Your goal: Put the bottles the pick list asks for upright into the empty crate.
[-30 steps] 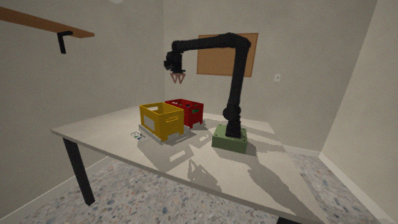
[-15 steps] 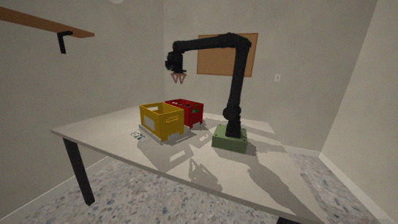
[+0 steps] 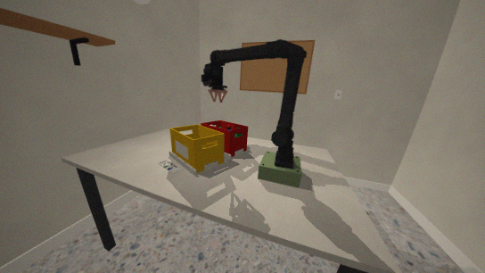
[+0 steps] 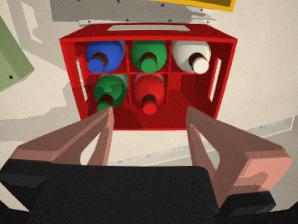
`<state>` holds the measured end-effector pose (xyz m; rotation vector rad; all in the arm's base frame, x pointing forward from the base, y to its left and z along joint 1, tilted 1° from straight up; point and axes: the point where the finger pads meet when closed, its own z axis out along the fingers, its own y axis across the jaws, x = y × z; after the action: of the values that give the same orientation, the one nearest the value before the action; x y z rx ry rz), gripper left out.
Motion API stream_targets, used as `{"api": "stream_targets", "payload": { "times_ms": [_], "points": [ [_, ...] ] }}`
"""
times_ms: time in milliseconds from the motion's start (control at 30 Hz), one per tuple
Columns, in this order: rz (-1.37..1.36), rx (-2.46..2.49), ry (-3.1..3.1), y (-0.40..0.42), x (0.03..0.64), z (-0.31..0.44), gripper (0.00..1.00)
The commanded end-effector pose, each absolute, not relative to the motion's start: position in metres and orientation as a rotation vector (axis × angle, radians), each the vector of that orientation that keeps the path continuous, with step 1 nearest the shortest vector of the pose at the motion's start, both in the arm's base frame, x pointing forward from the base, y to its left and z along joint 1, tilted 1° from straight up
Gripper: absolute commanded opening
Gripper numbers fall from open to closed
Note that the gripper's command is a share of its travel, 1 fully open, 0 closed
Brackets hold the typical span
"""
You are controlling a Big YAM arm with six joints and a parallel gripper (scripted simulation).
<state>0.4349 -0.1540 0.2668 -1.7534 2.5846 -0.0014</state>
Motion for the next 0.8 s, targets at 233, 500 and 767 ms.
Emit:
{"api": "stream_targets", "payload": {
  "times_ms": [233, 500, 767],
  "points": [
    [-0.030, -1.751, 2.569, -0.1573, 0.4303, 0.2719, 0.61],
    [-0.029, -1.752, 2.570, -0.1574, 0.4303, 0.2711, 0.61],
    [-0.030, -1.751, 2.569, -0.1576, 0.4302, 0.2707, 0.61]
  ]
}}
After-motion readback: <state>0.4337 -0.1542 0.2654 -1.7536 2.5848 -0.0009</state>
